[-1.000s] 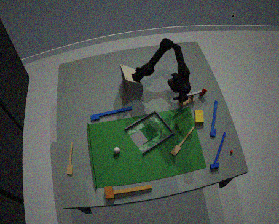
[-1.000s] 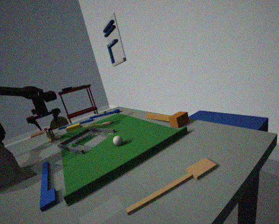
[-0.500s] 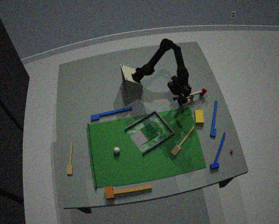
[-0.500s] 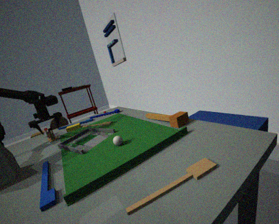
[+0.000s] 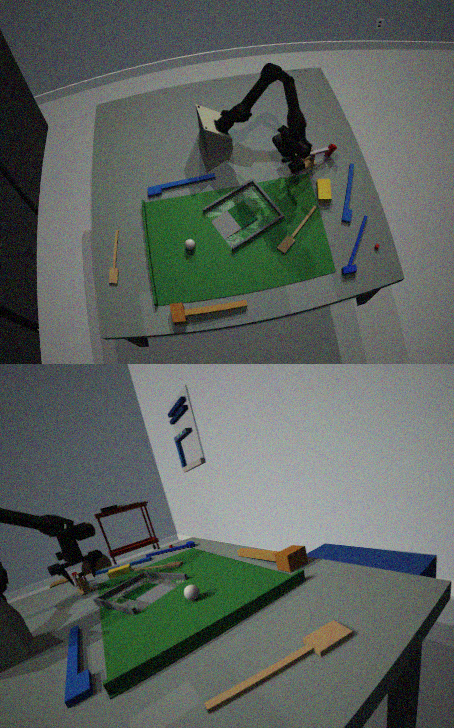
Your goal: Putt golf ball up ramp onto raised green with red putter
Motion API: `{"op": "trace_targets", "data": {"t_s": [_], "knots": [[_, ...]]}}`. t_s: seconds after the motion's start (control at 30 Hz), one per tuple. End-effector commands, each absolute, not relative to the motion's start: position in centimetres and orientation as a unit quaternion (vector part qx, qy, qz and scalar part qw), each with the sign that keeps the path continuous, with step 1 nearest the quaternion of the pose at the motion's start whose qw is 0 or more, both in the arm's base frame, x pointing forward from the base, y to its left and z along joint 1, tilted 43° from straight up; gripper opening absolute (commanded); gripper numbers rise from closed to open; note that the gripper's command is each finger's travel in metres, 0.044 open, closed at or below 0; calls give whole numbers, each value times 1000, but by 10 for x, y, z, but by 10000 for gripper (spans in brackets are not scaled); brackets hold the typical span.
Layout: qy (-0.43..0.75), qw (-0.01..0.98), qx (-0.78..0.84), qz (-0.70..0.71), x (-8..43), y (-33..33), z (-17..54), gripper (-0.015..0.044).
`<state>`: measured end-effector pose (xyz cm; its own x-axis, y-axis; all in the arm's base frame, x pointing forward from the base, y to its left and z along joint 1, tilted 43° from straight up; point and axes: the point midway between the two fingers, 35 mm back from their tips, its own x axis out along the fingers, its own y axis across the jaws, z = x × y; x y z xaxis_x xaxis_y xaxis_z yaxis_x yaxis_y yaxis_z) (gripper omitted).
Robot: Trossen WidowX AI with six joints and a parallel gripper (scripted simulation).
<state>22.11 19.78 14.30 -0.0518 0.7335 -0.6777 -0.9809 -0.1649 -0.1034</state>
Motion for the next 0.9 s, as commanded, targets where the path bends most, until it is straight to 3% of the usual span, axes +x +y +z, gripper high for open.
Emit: {"op": "trace_targets", "data": {"t_s": [0.0,0.3,0.53,0.87], "knots": [[199,614,-310,698,221,198,143,282],[199,614,-310,698,221,198,143,46],[199,614,-311,698,221,197,144,0],[203,612,-315,696,228,165,174,0]]}}
